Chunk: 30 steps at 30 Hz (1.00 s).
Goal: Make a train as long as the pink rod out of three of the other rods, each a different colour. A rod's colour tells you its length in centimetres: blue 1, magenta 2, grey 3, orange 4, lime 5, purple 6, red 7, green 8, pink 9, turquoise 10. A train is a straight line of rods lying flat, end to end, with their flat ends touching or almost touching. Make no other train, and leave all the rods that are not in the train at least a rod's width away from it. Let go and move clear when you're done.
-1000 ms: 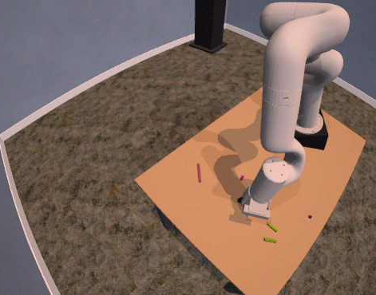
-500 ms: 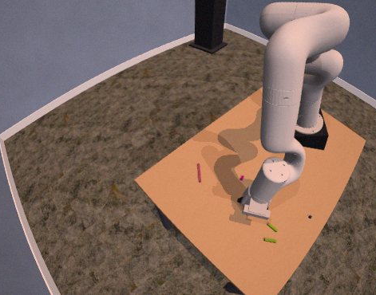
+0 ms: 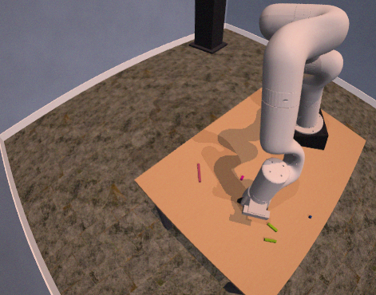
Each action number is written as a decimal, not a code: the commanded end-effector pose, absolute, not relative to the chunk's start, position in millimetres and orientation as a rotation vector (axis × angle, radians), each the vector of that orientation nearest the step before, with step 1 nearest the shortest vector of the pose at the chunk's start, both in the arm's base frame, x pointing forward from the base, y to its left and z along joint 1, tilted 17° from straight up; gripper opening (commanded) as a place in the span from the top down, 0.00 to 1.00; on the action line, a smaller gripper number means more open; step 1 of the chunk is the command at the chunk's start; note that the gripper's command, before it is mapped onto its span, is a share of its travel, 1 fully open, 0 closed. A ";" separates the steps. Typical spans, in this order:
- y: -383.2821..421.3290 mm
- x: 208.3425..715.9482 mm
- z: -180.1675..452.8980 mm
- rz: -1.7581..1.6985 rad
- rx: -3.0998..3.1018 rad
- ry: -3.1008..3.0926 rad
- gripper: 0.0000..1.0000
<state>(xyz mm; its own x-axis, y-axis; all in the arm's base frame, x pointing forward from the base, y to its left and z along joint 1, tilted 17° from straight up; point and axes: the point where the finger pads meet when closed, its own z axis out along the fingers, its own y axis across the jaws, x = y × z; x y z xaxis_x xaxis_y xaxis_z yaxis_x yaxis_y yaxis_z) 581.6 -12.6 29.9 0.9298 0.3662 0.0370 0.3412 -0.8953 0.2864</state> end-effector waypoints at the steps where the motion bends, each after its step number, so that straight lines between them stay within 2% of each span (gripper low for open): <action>1: -13.2 582.9 27.5 0.133 2.811 0.526 0.76; 30: -14.8 583.8 21.6 0.133 2.811 0.526 0.76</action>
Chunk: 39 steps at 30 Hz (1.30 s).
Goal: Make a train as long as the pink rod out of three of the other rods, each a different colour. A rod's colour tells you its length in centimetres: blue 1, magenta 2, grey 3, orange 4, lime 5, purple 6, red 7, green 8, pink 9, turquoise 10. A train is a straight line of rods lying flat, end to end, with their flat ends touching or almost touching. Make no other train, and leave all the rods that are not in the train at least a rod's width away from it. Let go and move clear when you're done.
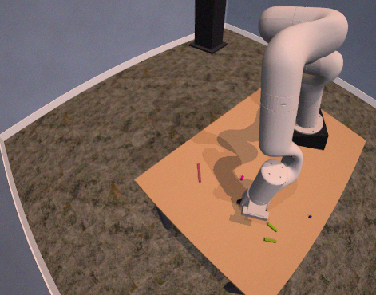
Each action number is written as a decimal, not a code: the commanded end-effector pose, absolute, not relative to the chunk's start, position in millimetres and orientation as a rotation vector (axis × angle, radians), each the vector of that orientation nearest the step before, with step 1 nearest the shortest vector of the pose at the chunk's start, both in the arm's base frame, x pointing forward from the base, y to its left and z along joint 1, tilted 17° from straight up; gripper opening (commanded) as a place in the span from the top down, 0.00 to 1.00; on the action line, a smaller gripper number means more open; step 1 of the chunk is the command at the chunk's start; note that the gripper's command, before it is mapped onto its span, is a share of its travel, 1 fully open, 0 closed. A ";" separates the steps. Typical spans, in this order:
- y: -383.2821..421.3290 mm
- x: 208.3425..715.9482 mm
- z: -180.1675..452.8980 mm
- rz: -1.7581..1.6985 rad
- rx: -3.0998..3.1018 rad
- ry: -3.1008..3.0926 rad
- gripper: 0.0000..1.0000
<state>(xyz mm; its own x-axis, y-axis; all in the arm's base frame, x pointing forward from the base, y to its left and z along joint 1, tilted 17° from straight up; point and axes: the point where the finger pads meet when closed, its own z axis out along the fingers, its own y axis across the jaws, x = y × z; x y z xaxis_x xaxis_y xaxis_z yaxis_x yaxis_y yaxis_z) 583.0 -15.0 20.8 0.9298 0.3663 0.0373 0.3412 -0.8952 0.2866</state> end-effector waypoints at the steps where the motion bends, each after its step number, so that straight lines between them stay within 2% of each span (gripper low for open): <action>1: -14.8 583.8 21.6 0.133 2.811 0.526 0.76; 21: -14.8 583.8 21.6 0.133 2.811 0.526 0.76; 22: -14.8 583.8 21.6 0.133 2.811 0.526 0.96; 39: -14.8 583.8 21.6 0.133 2.811 0.526 0.96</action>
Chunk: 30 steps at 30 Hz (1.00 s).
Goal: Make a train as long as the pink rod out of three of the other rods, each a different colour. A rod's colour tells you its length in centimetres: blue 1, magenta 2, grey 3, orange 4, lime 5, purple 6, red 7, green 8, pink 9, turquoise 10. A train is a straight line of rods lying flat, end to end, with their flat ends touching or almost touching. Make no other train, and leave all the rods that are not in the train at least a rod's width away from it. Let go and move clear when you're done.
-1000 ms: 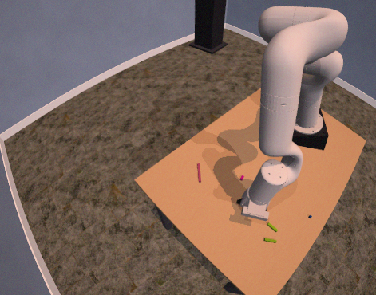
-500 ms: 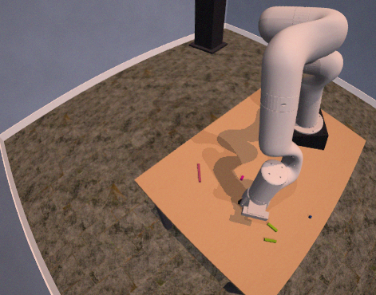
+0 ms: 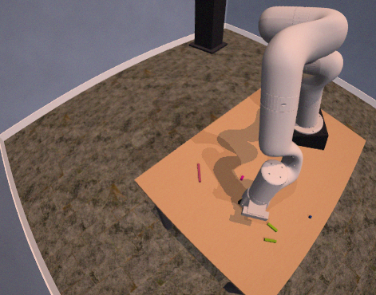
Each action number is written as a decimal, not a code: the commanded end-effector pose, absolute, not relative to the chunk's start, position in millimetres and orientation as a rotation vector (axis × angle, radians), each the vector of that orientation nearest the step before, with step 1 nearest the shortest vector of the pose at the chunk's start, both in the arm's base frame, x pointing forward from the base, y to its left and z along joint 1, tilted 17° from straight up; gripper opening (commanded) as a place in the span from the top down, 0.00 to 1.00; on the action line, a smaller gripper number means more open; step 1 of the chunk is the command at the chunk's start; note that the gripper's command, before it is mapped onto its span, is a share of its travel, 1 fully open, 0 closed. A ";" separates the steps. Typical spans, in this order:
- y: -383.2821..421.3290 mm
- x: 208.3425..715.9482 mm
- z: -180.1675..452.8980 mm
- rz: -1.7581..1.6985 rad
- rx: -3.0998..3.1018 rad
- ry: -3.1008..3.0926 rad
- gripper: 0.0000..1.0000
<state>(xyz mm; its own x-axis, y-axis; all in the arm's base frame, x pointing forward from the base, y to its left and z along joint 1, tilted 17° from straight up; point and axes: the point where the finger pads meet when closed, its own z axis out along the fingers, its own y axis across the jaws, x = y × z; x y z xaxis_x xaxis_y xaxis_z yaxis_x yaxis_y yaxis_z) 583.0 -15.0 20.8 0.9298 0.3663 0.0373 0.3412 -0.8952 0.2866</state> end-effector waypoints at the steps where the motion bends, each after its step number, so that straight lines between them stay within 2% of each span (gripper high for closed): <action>1: -14.8 583.8 21.6 0.133 2.811 0.526 0.96; 20: -14.0 583.3 24.6 0.133 2.811 0.526 0.96; 30: -1.2 576.3 72.9 0.133 2.811 0.526 0.96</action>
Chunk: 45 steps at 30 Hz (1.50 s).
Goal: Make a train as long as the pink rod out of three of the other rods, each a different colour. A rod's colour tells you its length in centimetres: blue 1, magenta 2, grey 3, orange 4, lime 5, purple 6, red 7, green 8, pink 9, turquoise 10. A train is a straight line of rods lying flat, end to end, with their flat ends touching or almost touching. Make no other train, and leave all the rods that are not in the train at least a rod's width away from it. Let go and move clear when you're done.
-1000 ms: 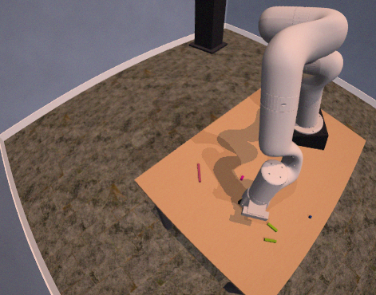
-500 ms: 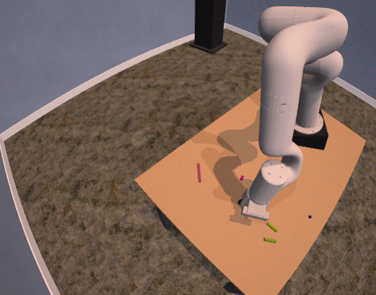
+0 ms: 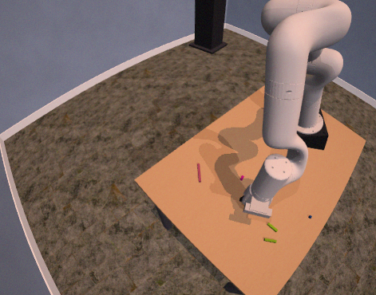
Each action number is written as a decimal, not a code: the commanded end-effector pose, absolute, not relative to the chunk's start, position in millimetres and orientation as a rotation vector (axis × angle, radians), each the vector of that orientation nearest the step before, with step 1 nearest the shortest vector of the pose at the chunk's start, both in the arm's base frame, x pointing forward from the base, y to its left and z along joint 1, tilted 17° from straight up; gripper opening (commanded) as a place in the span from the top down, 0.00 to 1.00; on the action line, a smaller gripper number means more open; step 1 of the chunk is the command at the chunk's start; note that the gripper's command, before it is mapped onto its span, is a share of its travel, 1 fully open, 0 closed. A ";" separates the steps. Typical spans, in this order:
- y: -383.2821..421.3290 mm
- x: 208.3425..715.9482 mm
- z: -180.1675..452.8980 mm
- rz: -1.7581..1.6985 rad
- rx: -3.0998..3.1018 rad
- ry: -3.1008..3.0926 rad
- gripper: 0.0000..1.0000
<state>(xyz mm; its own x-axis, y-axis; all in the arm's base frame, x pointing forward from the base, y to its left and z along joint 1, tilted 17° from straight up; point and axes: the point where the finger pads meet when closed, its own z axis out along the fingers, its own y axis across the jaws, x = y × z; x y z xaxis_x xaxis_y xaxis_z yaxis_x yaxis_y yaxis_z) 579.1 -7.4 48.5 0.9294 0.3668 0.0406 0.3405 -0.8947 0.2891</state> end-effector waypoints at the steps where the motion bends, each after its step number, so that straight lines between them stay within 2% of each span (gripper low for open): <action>1: -1.2 576.3 72.9 0.133 2.811 0.526 0.96; 9: 10.1 570.0 115.5 0.133 2.811 0.526 0.96; 21: 11.3 569.6 117.1 0.132 2.810 0.531 0.96; 45: 144.4 504.8 71.6 -0.023 2.420 1.516 0.96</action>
<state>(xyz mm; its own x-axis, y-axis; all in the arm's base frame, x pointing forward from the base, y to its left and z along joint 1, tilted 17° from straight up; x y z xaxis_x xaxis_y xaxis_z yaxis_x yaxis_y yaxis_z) 518.1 120.6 78.8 0.5646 0.8151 -0.1296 0.8131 -0.5223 0.2571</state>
